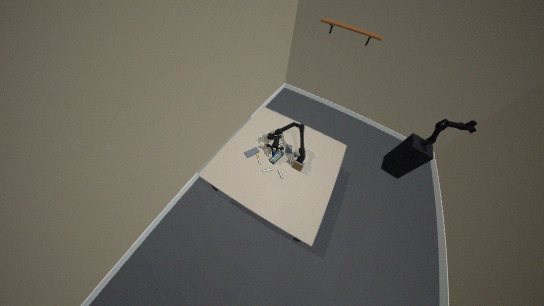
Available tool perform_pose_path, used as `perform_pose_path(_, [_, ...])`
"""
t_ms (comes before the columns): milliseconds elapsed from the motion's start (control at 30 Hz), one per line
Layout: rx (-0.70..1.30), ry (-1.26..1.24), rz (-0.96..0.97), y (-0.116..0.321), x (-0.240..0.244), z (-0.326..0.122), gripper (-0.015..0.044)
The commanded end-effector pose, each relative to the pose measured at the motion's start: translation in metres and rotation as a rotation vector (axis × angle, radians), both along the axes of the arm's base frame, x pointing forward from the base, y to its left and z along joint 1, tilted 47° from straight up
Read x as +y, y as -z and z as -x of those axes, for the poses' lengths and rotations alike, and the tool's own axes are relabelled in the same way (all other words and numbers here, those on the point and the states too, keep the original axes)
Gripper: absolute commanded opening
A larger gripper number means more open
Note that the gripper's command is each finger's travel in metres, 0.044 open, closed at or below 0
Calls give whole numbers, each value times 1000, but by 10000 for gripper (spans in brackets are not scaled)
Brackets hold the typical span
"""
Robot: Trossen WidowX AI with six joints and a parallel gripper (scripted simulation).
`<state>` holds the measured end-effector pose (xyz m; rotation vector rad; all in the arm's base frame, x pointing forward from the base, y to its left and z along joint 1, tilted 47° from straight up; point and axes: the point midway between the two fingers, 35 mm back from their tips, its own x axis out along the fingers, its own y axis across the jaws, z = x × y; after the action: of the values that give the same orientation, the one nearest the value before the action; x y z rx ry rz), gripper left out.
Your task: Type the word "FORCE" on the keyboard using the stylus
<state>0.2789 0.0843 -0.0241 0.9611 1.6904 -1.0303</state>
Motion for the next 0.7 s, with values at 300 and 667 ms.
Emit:
perform_pose_path(300, [-5,6,-4,13,-12,-5,0])
perform_pose_path(667, [-5,6,-4,15,-14,-7,81])
